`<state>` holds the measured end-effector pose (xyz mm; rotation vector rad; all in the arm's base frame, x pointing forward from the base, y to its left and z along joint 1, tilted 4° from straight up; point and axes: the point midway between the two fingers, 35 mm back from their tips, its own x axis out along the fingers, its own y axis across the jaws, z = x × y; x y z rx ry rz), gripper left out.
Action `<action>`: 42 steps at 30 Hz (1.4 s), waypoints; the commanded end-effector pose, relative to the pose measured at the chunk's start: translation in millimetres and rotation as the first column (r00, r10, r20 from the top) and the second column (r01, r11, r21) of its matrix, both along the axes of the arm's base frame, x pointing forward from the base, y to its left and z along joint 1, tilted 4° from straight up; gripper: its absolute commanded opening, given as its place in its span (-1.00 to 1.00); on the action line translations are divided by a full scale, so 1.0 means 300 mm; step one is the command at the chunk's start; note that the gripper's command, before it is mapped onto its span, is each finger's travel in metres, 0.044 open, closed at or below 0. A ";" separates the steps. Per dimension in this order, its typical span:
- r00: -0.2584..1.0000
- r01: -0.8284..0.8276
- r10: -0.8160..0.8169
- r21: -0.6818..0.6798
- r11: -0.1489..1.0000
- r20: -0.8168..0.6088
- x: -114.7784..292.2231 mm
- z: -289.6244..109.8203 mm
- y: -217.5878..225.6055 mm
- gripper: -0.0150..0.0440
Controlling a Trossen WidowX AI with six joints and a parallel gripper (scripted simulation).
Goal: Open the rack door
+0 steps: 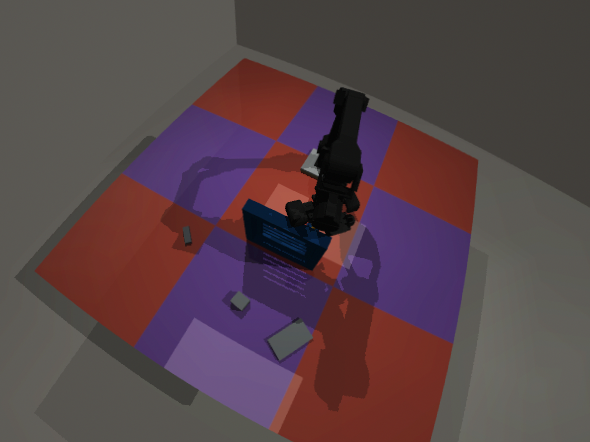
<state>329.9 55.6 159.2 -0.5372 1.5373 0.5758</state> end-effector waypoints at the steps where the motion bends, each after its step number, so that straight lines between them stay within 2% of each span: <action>1: 0.979 -0.206 0.206 0.008 0.979 -0.001 -0.001 -0.005 -0.001 -0.46; 10: 0.796 -0.605 0.605 0.025 0.796 0.011 -0.001 -0.005 -0.001 -0.46; 16: 0.585 -0.811 0.810 0.033 0.585 0.022 -0.001 -0.005 -0.001 -0.46; 21: 0.401 -0.916 0.915 0.037 0.400 0.032 -0.001 -0.005 -0.001 -0.46; 30: 0.394 -0.919 0.919 0.037 0.393 0.032 -0.001 -0.005 -0.001 -0.46; 40: 0.394 -0.919 0.919 0.037 0.393 0.032 -0.001 -0.005 -0.001 0.43; 42: 0.401 -0.916 0.915 0.037 0.400 0.032 -0.001 -0.005 -0.001 0.46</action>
